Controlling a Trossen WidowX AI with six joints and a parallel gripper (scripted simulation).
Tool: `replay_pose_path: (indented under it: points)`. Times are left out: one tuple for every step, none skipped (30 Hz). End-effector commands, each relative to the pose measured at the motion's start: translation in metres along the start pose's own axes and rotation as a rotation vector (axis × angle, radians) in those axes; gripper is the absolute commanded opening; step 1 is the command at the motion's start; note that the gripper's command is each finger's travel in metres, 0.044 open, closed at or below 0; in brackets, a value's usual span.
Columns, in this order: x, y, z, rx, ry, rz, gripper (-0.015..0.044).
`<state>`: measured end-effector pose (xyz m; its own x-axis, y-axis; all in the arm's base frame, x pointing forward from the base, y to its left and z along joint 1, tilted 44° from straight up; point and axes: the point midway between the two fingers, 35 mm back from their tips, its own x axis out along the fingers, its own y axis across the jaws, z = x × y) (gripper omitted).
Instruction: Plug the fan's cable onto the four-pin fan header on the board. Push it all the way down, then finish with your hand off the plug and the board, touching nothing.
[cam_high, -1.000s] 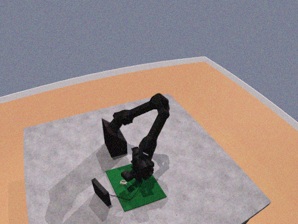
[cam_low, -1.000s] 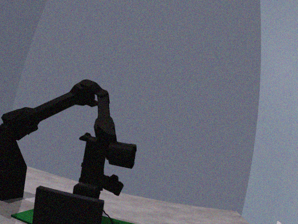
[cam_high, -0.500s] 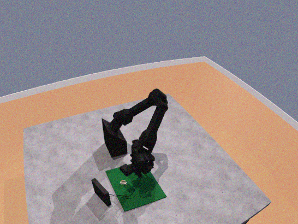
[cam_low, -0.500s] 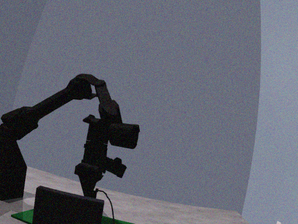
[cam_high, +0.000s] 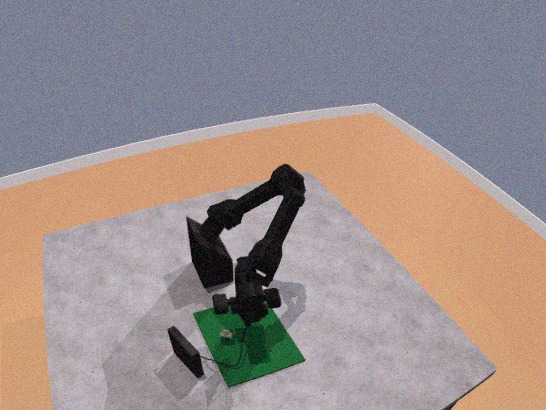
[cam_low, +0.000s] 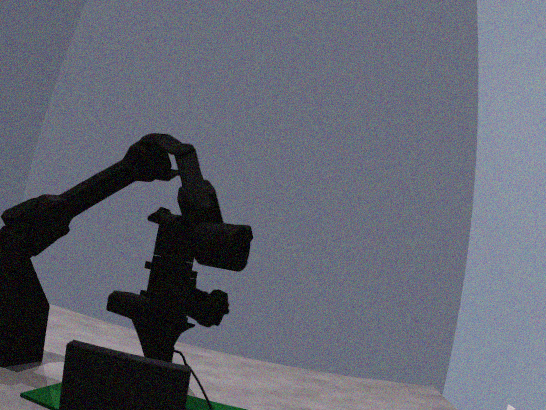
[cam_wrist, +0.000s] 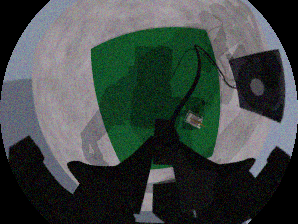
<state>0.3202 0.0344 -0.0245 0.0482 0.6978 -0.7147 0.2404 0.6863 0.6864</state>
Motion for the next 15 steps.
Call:
replay_pose_path:
  points:
    - [0.000, -0.005, 0.002, 0.132, 0.000, -0.005, 0.0000]
    - [0.000, -0.006, 0.002, 0.166, 0.000, -0.005, 0.0000]
    - [0.000, -0.008, 0.002, 0.201, -0.001, -0.006, 0.0000]
    - [0.000, -0.009, 0.002, 0.235, -0.001, -0.006, 0.0000]
    - [0.000, -0.010, 0.002, 0.270, -0.001, -0.006, 0.0000]
    - [0.000, -0.011, 0.003, 0.305, -0.001, -0.006, 0.0000]
    - [0.000, -0.012, 0.003, 0.339, -0.001, -0.006, 0.0000]
    - [0.000, -0.014, 0.003, 0.374, -0.001, -0.006, 0.0000]
    - [0.000, -0.015, 0.003, 0.408, -0.002, -0.006, 0.0000]
    - [0.000, -0.016, 0.003, 0.443, -0.002, -0.006, 0.0000]
    - [0.000, -0.017, 0.004, 0.477, -0.002, -0.006, 0.0000]
    - [0.000, -0.018, 0.004, 0.512, -0.002, -0.006, 0.0000]
    - [0.000, -0.020, 0.004, 0.547, -0.002, -0.006, 0.0000]
    - [0.000, -0.021, 0.004, 0.581, -0.002, -0.007, 0.0000]
    - [0.000, -0.022, 0.004, 0.616, -0.002, -0.007, 0.0000]
